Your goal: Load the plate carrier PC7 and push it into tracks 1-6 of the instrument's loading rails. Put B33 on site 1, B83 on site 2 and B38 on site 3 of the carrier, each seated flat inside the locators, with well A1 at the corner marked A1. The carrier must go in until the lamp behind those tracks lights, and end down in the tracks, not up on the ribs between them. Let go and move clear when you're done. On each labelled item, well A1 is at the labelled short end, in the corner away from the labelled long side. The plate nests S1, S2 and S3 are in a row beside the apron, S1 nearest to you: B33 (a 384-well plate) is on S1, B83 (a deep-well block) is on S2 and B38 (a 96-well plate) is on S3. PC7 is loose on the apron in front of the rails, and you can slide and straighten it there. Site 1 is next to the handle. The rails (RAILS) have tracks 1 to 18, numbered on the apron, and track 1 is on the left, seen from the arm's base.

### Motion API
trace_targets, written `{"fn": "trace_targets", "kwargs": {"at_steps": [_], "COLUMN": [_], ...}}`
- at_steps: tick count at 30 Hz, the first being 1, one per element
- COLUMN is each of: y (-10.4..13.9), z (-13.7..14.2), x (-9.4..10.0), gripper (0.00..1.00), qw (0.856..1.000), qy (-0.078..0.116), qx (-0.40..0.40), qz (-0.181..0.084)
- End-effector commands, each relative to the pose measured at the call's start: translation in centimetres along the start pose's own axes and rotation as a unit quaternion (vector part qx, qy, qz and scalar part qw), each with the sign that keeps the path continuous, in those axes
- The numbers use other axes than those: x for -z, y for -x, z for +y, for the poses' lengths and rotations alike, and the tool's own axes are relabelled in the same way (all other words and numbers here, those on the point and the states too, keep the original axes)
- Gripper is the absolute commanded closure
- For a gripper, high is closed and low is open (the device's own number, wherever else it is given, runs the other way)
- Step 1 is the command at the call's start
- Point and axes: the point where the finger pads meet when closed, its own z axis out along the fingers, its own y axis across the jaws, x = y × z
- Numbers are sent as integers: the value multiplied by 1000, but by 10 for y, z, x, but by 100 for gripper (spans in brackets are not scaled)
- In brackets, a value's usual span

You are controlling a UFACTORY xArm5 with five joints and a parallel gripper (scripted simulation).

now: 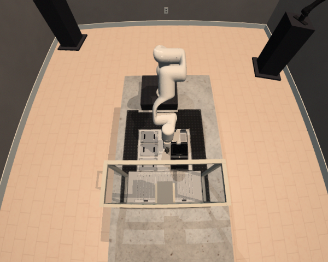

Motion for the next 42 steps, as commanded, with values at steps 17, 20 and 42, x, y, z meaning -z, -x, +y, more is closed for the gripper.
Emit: {"fn": "trace_targets", "kwargs": {"at_steps": [17,20,42], "y": [3,3,2], "z": [5,5,5], "x": [-8,-13,-43], "gripper": [0,0,0], "qw": [1000,1000,1000], "qy": [1,1,1], "qx": [0,0,0], "qz": [9,9,9]}}
